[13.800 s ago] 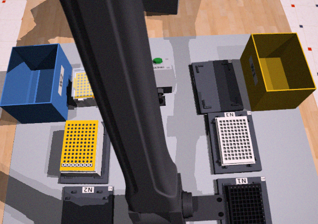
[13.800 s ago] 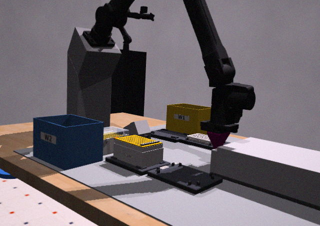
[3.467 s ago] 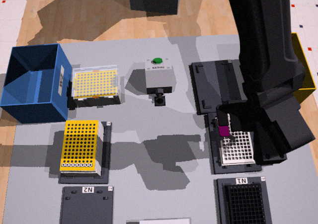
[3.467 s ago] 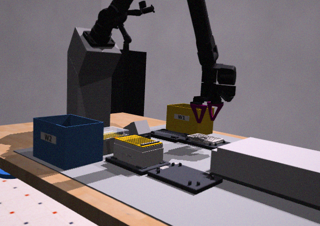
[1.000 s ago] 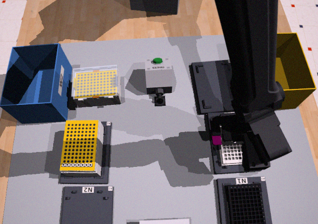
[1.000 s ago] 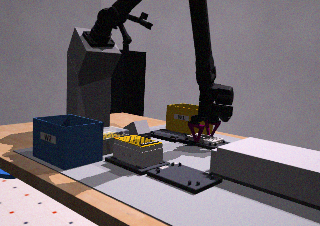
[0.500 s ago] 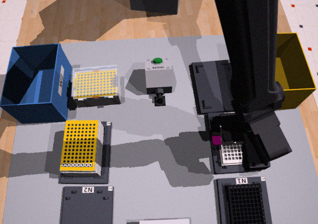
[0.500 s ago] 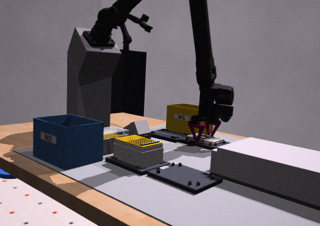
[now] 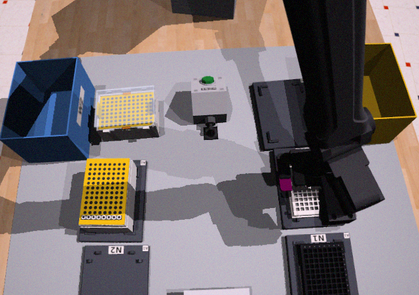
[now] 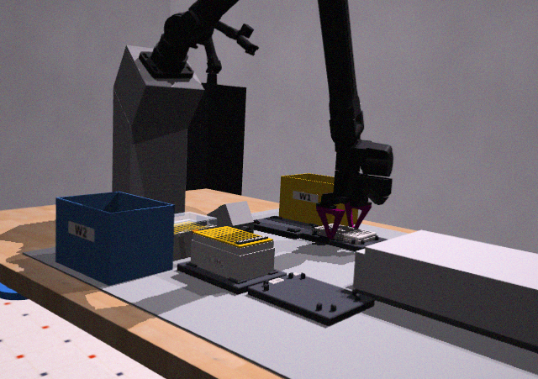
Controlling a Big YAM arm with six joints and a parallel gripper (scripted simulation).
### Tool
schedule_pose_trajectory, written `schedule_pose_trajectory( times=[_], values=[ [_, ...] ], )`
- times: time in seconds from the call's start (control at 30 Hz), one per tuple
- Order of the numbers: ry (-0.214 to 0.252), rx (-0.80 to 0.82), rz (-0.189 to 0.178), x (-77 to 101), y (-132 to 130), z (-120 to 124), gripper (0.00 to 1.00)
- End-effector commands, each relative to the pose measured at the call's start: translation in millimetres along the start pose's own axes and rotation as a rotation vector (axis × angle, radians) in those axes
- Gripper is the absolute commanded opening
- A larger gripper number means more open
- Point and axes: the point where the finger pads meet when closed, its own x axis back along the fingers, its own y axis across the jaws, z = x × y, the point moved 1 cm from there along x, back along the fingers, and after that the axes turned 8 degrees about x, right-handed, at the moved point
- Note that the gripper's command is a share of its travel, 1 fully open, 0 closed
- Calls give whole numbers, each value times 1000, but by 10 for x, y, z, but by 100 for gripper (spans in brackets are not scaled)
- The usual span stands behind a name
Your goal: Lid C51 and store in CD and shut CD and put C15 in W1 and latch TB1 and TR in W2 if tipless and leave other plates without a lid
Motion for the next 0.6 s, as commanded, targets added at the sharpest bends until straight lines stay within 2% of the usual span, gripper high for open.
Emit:
schedule_pose_trajectory(
  times=[0.0, 0.2, 0.23, 0.57],
  values=[
    [-44, -7, -5, 23, 8, -205, 100],
    [-44, -7, -5, 23, 8, -205, 100],
    [-44, -7, -5, 23, 8, -205, 0],
    [-45, -8, -4, 29, 6, -210, 0]
  ],
)
